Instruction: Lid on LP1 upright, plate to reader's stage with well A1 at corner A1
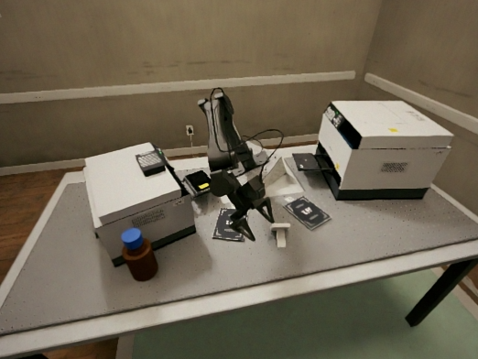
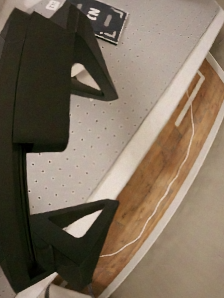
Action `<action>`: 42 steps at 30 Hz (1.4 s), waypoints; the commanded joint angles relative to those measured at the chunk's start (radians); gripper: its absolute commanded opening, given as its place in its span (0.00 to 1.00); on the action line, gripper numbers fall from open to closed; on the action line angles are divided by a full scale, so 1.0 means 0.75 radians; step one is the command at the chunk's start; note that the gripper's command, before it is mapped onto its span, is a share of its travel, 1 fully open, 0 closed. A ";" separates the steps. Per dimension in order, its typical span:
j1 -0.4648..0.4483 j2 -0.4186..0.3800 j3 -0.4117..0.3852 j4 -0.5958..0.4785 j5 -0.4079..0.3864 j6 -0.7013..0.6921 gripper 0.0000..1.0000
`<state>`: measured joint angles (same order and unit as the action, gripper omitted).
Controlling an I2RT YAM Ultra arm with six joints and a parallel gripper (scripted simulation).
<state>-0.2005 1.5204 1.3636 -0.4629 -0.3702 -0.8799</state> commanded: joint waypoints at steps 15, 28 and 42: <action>-0.128 -0.168 -0.060 -0.262 0.057 -0.139 1.00; -0.257 -0.282 -0.110 -0.432 0.058 -0.256 1.00; -0.355 -0.378 -0.128 -0.628 0.129 -0.358 1.00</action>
<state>-0.4435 1.2869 1.2968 -0.8860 -0.2523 -1.1091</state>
